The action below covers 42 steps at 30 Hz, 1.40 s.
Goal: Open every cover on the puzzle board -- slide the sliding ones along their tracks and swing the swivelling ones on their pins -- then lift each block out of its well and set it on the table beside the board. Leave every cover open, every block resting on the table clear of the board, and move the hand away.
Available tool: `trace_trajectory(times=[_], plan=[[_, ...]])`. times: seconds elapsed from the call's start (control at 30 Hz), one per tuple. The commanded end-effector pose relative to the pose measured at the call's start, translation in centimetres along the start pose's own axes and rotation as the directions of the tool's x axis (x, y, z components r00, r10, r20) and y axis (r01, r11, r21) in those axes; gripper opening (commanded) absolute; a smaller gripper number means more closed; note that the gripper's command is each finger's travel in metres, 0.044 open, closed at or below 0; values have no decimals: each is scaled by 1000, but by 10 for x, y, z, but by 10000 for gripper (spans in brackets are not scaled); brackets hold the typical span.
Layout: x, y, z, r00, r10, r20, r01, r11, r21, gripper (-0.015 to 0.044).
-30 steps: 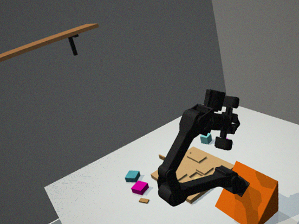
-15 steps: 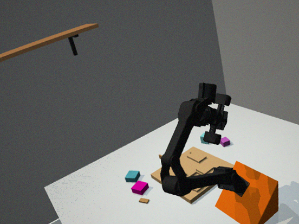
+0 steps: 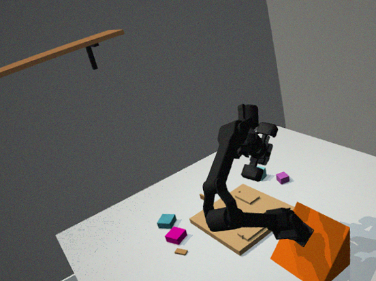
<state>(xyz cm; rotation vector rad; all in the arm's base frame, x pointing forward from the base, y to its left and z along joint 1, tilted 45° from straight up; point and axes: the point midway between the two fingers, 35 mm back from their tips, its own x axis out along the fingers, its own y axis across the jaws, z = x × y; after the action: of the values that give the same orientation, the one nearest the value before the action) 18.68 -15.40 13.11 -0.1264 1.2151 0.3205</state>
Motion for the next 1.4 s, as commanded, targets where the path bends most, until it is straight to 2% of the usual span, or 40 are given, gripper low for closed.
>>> trace_trajectory(times=[0.0,0.63,1.03,1.37], plan=[[15,10,20,997,75,19,-75,997,18,0],[68,74,84,931,364,14,-363,925,111,0],[97,130,110,848,528,-49,-509,837,201,0],[117,178,120,763,634,-124,-583,758,292,0]])
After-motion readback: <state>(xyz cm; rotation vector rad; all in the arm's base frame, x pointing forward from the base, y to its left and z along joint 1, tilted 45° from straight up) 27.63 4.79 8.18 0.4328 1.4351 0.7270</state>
